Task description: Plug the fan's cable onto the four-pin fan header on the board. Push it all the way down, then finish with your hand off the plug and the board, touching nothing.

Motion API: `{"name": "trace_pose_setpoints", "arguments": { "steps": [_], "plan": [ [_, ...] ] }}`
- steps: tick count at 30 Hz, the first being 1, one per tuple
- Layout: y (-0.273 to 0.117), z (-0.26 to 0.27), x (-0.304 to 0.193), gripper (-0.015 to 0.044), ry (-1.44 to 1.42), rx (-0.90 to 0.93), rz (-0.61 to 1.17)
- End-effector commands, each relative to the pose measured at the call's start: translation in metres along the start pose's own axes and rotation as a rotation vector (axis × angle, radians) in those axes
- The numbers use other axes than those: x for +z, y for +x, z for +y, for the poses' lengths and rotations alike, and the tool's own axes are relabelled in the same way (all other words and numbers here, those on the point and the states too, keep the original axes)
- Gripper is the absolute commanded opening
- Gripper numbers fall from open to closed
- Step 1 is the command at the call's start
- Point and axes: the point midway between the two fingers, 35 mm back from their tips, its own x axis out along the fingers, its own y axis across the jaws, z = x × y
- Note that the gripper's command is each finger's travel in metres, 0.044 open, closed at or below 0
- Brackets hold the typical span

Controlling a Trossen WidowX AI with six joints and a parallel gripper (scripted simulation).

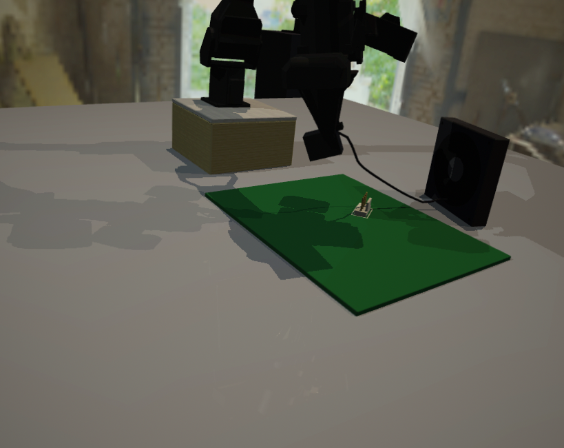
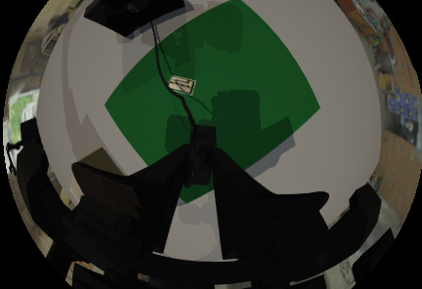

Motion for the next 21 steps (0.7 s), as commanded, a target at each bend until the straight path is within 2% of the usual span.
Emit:
{"name": "trace_pose_setpoints", "arguments": {
  "steps": [1, 21],
  "plan": [
    [0.007, 0.0, -0.001, 0.0, 0.005, 0.026, -0.048],
    [0.027, -0.006, -0.002, 0.0, 0.027, 0.086, -0.293]
  ]
}}
